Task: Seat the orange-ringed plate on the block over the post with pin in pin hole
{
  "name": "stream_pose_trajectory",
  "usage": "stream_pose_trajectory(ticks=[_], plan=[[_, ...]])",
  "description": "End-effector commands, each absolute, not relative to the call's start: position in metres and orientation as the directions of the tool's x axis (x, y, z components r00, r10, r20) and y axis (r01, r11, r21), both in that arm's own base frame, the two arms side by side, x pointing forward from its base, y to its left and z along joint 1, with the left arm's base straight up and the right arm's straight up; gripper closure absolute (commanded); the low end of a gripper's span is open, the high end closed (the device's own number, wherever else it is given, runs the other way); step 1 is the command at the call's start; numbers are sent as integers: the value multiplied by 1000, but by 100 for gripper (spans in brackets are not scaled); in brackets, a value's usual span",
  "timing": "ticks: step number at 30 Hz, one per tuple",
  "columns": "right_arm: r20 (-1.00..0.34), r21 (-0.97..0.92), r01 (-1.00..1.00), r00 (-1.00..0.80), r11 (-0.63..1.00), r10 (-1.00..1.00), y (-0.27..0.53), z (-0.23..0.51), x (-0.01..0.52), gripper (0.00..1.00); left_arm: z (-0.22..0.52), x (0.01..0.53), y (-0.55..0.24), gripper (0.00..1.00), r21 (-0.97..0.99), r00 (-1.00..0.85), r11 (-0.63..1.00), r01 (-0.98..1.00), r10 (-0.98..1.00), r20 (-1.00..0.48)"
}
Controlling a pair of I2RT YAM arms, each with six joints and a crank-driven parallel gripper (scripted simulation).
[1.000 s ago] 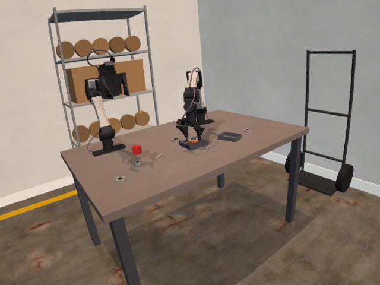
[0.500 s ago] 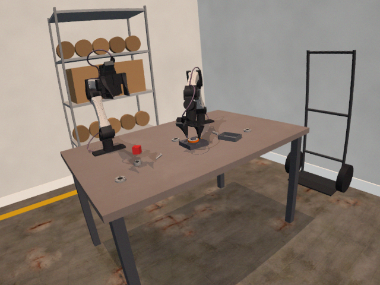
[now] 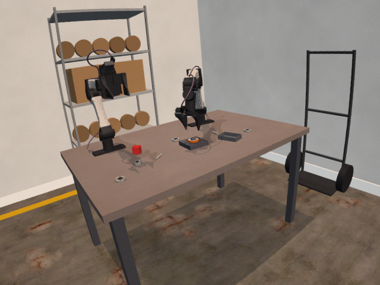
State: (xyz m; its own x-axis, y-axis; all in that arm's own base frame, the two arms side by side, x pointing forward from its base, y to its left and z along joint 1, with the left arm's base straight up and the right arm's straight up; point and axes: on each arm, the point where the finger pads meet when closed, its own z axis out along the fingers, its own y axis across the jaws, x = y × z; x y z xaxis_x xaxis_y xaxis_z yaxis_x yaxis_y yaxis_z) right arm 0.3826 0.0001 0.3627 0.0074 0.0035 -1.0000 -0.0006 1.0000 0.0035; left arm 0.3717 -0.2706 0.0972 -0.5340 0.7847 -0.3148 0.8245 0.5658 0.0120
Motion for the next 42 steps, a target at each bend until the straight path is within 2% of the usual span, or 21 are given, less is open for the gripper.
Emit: stream_pose_trajectory(ticks=[1,6,8,9,18,42], plan=[[-999,-2,-2,41,1000,-2,2,376,382,17,81,358,-260,14,-21,-562,575,818,791,-243],[-999,-2,-2,41,1000,-2,2,376,382,17,93,363,-264,14,-4,-551,574,819,783,-288],[-999,-2,-2,41,1000,-2,2,376,382,17,77,358,-260,14,-22,-563,575,818,791,-239],[-999,-2,-2,39,1000,-2,2,376,382,17,107,376,-256,14,25,-563,605,796,755,-336],[-1000,-3,-3,30,1000,-3,3,372,382,17,140,409,-234,14,72,-589,716,694,623,-514],[-1000,-4,12,-1,1000,-4,-4,358,384,17,241,438,-133,14,96,-471,917,387,286,-834]])
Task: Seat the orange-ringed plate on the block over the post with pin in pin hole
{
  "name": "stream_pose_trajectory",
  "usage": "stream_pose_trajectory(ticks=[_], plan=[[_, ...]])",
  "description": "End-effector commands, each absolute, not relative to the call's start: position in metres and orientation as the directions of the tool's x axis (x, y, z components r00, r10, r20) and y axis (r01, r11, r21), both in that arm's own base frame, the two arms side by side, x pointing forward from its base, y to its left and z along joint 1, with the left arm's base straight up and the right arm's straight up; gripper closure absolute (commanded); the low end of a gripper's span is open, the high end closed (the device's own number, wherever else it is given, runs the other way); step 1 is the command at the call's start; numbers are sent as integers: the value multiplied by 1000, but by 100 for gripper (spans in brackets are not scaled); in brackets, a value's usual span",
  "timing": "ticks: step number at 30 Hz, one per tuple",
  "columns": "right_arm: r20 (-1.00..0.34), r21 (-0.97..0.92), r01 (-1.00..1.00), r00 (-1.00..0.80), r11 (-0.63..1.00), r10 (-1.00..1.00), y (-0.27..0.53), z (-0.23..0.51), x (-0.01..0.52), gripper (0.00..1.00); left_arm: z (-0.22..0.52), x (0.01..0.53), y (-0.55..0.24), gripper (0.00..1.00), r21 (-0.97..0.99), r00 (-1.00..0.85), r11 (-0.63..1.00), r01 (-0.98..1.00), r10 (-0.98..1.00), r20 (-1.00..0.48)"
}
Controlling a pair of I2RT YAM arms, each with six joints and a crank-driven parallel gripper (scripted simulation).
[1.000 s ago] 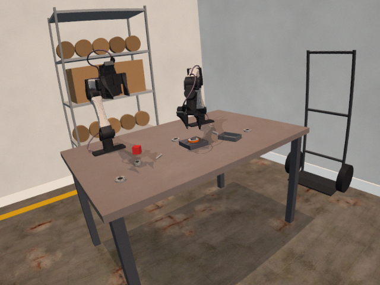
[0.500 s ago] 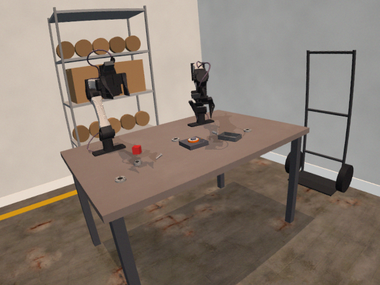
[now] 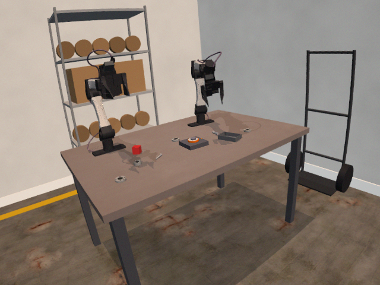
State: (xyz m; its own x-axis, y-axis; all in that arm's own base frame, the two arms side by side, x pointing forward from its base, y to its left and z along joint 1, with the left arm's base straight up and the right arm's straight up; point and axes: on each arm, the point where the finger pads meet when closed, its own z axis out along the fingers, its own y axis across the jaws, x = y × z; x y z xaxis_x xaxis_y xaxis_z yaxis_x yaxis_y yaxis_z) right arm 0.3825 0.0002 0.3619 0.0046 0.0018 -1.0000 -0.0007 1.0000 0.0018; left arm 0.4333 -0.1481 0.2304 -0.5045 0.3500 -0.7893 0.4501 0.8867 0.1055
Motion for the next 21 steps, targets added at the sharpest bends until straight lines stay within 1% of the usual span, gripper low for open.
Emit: stream_pose_trajectory(ticks=[1,7,10,13,21], plan=[[-1000,-4,14,-10,1000,-4,-5,354,384,17,247,439,-126,14,95,-457,926,365,267,-848],[-1000,-5,19,-27,1000,-4,-6,347,385,17,278,435,-94,14,77,-364,961,266,174,-915],[-1000,-5,22,31,1000,-5,-7,371,384,17,293,431,-78,14,65,-310,974,218,132,-941],[-1000,-3,7,28,1000,-3,-2,369,383,17,294,430,-74,14,60,-300,977,206,121,-946],[-1000,-4,0,30,1000,-4,0,371,386,17,335,409,-31,14,20,-124,997,81,30,-992]])
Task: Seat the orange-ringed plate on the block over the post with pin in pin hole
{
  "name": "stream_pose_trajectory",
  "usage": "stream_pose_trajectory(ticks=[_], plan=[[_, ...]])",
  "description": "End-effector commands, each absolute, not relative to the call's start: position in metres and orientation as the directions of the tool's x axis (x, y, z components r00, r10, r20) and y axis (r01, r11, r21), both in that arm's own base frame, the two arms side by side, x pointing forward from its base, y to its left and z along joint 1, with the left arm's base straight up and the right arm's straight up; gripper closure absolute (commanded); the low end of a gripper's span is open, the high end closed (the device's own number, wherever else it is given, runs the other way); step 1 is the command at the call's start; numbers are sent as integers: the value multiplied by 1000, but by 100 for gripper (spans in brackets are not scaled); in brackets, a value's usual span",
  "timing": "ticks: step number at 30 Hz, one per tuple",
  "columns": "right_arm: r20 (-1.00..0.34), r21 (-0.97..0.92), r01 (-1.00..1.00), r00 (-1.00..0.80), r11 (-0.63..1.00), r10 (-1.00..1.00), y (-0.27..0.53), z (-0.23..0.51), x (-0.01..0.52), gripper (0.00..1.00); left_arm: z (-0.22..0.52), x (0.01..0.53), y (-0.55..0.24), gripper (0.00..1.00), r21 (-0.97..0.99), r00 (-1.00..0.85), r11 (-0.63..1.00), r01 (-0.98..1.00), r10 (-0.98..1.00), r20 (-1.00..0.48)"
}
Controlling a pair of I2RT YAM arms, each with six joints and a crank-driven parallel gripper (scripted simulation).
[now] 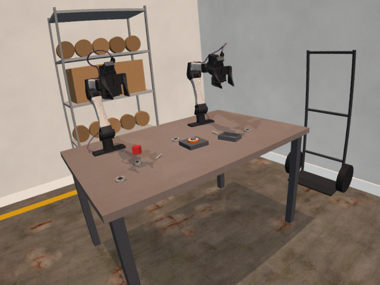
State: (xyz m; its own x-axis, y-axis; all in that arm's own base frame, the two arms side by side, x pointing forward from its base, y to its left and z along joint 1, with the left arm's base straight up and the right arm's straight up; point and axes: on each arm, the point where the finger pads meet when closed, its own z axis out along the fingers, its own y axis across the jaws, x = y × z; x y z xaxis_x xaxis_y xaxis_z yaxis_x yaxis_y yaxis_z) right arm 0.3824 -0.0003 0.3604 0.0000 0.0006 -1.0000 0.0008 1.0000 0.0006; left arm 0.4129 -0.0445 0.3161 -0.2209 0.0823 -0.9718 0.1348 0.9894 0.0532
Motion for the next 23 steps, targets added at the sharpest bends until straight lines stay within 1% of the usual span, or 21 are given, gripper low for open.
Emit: stream_pose_trajectory(ticks=[1,6,12,13,15,17,23], plan=[[-1000,-5,0,30,1000,-5,0,371,386,17,340,406,-26,14,14,-102,998,66,21,-995],[-1000,-5,-8,31,1000,-5,4,372,387,17,359,388,-2,14,-18,10,1000,1,-18,-1000],[-999,-6,-2,32,1000,-6,2,373,387,17,352,381,3,14,-17,0,1000,-4,-17,-1000],[-999,-5,3,33,1000,-5,0,373,387,17,339,385,2,14,-14,-39,1000,-1,-14,-999],[-999,-4,6,45,1000,-4,-2,378,385,17,352,375,4,14,12,-15,1000,-7,12,-1000],[-999,-3,8,53,1000,-4,-2,381,383,17,372,376,6,14,13,25,1000,-13,13,-1000],[-999,-3,8,53,1000,-4,-2,381,383,17,362,382,2,14,12,-4,1000,-2,12,-1000]])
